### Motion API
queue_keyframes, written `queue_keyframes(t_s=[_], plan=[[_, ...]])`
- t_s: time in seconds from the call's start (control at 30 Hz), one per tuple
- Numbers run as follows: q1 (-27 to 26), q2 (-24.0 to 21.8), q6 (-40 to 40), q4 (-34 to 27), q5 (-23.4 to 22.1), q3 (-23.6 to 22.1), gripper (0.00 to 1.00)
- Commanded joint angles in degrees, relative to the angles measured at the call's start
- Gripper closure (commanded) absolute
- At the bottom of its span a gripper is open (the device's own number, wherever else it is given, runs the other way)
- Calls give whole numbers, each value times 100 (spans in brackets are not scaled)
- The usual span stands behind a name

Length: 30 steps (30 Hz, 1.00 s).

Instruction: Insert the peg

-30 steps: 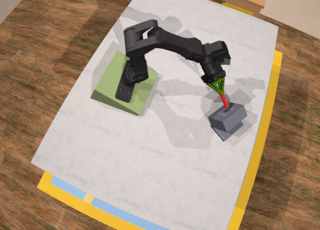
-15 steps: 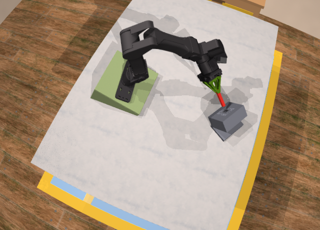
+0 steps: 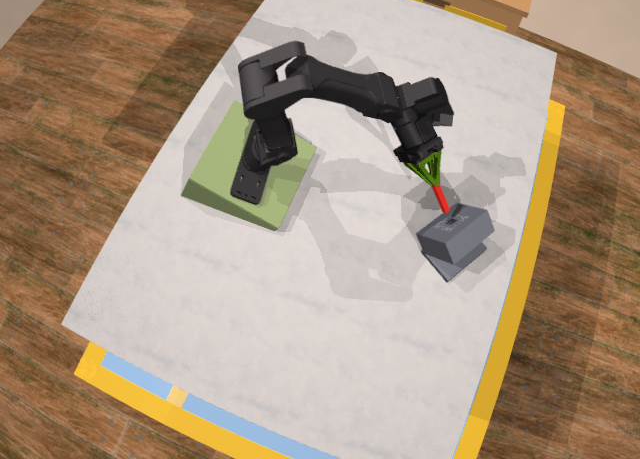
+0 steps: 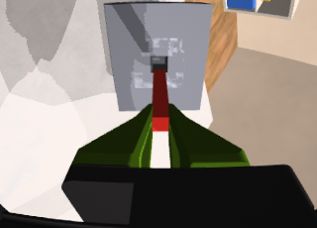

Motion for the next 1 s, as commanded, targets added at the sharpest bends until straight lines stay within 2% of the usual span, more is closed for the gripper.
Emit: queue_keyframes(t_s=[0.0,0.6,0.97], plan=[[-108,-7,-74,150,-67,-117,100],[-375,282,-301,742,-292,-243,100],[-299,272,-251,554,-228,-98,100]])
